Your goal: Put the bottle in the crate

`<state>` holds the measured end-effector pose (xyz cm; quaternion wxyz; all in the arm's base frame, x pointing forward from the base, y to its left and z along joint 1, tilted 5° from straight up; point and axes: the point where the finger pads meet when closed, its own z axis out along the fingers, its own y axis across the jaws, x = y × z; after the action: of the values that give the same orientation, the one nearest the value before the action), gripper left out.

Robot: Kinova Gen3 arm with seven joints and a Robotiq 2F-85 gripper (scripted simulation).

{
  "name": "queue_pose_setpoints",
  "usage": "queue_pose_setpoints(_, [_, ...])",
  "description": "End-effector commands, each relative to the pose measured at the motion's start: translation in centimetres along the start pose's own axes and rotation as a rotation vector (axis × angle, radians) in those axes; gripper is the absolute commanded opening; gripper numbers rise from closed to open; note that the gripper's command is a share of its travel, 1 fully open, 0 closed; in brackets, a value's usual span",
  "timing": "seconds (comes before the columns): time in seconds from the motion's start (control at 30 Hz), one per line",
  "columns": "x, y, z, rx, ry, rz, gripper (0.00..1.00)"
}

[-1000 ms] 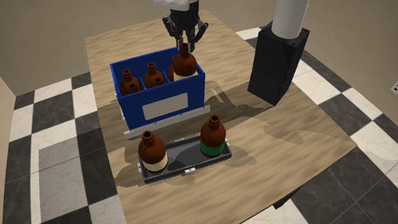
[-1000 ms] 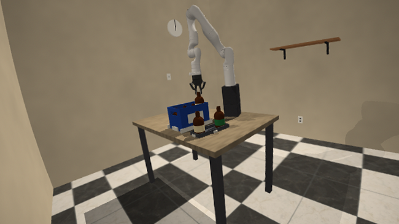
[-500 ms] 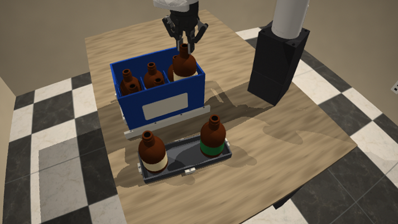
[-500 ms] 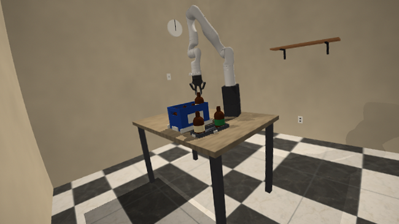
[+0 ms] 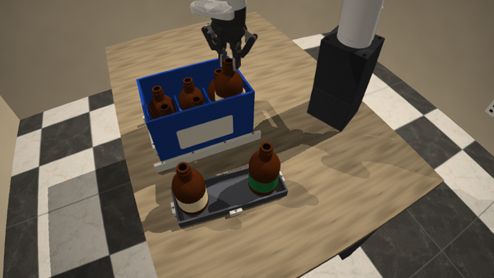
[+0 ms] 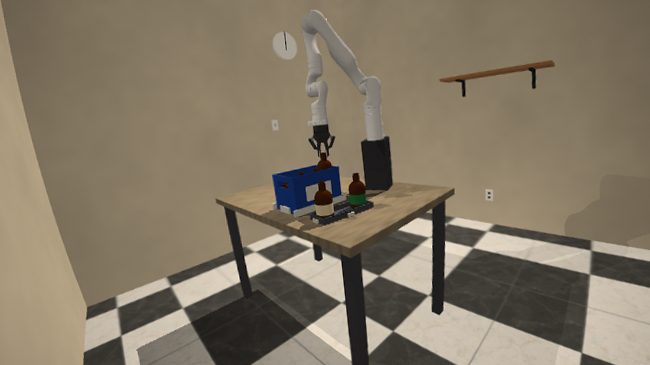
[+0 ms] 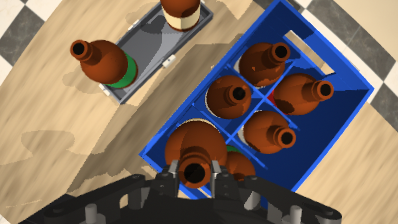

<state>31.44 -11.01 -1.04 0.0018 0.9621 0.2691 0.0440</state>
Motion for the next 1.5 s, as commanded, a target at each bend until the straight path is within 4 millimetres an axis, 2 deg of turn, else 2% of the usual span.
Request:
queue_pose_setpoints(0.0, [0.0,-0.5,0.4,0.006,-0.003,-0.004,0.0])
queue_pose_setpoints(0.5, [0.0,-0.5,2.1,0.006,-0.003,-0.004,0.0])
queue_pose_setpoints(1.47, [-0.1,-0.5,2.6,0.006,-0.003,-0.004,0.0])
